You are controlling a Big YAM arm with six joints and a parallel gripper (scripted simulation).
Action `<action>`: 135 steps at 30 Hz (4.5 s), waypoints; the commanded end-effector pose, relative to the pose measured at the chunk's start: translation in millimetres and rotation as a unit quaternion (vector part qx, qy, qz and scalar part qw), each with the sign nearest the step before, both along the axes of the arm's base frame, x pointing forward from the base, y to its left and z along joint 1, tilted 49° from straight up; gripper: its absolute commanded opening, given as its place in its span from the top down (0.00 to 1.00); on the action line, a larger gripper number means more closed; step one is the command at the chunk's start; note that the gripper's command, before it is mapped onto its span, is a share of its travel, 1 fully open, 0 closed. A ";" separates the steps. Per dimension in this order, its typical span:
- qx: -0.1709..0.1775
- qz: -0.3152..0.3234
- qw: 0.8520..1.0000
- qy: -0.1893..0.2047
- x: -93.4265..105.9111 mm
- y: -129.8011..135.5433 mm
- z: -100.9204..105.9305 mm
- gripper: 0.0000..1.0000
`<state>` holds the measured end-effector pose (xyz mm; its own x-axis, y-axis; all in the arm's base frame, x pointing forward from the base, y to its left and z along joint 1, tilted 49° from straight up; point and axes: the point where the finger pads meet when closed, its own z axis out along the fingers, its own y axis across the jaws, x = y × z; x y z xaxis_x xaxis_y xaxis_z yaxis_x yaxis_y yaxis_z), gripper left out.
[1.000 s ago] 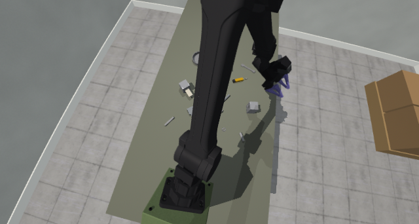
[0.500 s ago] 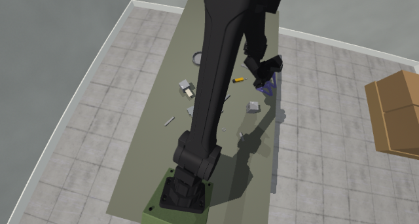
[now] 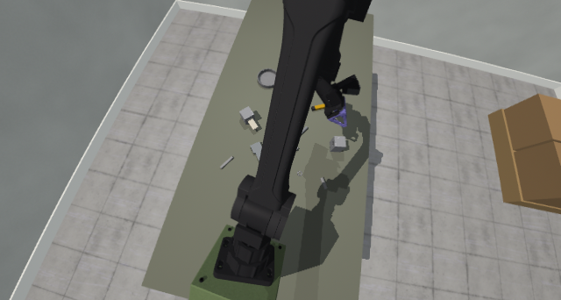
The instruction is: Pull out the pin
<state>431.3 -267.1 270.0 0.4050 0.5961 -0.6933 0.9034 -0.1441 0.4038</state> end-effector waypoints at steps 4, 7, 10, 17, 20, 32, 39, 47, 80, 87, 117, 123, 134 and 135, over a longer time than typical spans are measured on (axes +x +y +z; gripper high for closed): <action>-0.007 0.118 0.990 0.082 30.4 30.6 -21.2 0.40; -0.011 0.167 0.980 0.109 42.2 45.8 -27.5 0.40; -0.017 0.218 0.966 0.136 53.7 61.9 -33.8 0.40; -0.033 0.300 0.936 0.179 71.7 89.4 -43.8 0.40; -0.045 0.348 0.914 0.204 81.7 106.4 -49.5 0.40; -0.098 0.495 0.818 0.275 109.9 165.5 -67.3 0.40; -0.142 0.580 0.738 0.314 124.2 206.7 -78.2 0.40; -0.188 0.646 0.656 0.342 134.1 245.4 -87.6 0.40; -0.325 0.759 0.413 0.385 145.0 347.7 -109.2 0.40; -0.332 0.762 0.399 0.386 145.0 353.1 -110.3 0.40; -0.337 0.772 0.370 0.393 143.4 368.6 -128.3 0.40; -0.334 0.776 0.358 0.397 141.2 374.8 -139.8 0.40; -0.337 0.773 0.367 0.393 143.1 370.8 -129.8 0.40; -0.337 0.773 0.367 0.393 143.2 370.7 -129.5 0.40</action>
<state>574.5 95.1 141.4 -0.5553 -0.7076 -0.4369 -0.4149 0.6911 -0.5918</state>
